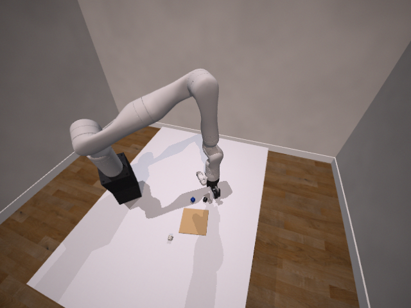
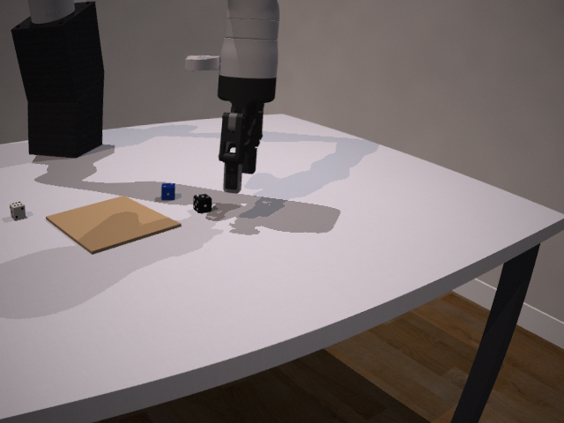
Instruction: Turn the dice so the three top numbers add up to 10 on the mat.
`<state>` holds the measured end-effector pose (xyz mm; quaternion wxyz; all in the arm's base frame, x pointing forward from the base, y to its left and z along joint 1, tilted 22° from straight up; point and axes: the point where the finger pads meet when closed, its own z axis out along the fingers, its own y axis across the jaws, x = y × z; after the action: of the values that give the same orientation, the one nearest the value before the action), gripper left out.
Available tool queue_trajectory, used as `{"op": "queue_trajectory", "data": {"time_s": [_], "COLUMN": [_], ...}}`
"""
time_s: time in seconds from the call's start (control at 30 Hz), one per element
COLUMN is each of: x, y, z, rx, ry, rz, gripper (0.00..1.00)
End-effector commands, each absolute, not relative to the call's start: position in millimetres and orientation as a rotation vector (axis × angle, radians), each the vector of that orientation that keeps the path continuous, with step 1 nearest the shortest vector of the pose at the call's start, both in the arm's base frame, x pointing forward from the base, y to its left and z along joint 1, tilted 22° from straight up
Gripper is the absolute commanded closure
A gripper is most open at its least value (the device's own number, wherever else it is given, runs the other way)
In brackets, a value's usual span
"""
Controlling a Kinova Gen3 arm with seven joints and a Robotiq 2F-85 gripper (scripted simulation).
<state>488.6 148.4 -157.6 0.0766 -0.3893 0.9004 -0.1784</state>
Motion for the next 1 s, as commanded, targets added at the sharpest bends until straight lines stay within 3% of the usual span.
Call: {"op": "queue_trajectory", "data": {"time_s": [0.0,0.33,0.7,0.97], "x": [490.1,488.1,465.9,459.6], "y": [151.1,153.0,173.7,179.6], "z": [-155.9,-149.3,-75.1,-54.1], "rx": [-1.180,-1.180,-1.180,-1.180], "ry": [2.694,2.694,2.694,2.694], "rz": [-0.531,-0.531,-0.531,-0.531], "gripper": [0.00,0.00,0.00,0.00]}}
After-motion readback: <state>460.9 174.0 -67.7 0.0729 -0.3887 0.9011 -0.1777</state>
